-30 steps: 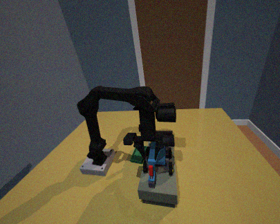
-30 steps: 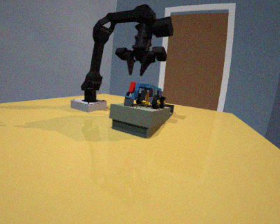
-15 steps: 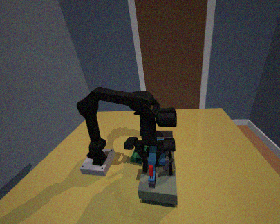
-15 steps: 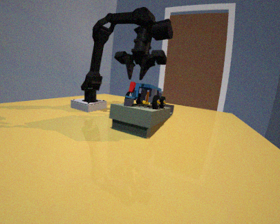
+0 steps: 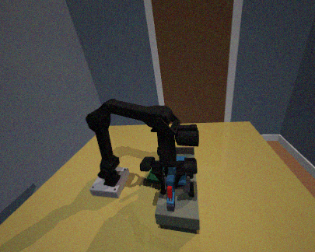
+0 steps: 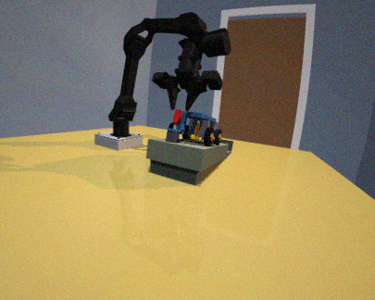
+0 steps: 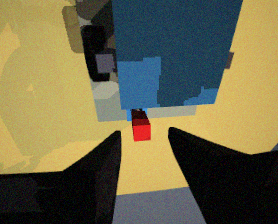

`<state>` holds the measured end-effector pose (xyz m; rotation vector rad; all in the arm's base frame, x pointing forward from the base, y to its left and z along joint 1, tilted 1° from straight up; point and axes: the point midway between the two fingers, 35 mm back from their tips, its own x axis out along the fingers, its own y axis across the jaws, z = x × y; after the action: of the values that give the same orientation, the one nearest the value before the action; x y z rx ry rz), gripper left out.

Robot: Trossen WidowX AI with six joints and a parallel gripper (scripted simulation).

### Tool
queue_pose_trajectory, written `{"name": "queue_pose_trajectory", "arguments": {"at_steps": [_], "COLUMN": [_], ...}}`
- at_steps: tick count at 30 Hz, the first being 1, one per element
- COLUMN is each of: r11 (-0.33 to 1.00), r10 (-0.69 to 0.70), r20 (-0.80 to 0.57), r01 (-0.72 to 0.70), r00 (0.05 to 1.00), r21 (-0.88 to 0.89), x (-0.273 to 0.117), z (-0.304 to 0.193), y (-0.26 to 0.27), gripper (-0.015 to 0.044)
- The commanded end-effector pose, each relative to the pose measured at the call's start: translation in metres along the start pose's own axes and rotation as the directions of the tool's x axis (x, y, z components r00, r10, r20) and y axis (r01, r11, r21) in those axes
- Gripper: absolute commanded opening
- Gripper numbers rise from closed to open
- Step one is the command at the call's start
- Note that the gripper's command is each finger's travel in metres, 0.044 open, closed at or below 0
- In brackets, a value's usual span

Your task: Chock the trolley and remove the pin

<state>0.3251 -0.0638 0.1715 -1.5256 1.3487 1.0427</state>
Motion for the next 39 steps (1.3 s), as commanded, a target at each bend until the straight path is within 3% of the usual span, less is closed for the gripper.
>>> {"name": "queue_pose_trajectory", "arguments": {"at_steps": [1,29,33,39], "r11": [1.000,1.000,1.000,1.000], "r10": [0.008,0.008,0.002,0.002], "r20": [-0.002,-0.003,-0.004,-0.004], "r01": [-0.008,-0.008,-0.002,-0.002], "r00": [1.000,1.000,1.000,1.000], "r21": [-0.008,-0.008,0.000,0.000], "x": [0.006,0.041,0.038,0.038], "z": [0.000,0.000,-0.001,-0.001], "y": [0.001,0.002,0.000,0.000], "gripper": [0.0190,0.0190,0.0085,0.0045]}}
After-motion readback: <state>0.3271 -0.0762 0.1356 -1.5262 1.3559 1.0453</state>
